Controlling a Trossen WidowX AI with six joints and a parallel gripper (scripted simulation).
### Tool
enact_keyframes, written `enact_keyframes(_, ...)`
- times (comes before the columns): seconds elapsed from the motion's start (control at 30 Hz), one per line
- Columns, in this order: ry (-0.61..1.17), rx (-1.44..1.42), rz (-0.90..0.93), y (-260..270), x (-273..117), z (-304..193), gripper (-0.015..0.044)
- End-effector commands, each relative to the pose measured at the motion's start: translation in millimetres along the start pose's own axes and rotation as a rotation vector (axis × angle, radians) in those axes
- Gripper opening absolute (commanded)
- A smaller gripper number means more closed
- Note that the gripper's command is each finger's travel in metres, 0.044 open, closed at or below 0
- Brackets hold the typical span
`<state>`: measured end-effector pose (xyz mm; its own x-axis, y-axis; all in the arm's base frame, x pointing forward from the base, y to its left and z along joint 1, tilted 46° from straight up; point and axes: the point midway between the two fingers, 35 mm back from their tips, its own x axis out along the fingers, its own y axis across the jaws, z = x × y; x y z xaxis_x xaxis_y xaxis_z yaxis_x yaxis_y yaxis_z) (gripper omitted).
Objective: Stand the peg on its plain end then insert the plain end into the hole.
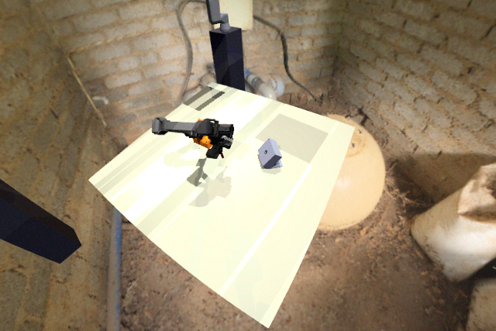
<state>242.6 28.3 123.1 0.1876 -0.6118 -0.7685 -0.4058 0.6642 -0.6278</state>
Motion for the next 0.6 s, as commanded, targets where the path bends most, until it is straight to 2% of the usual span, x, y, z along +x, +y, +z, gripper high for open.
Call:
enact_keyframes(0.0,-0.024,0.036,0.026,4.8,2.2,4.5,0.0000)
enact_keyframes(0.57,-0.124,0.154,0.119,19.4,7.2,25.8,0.0000)
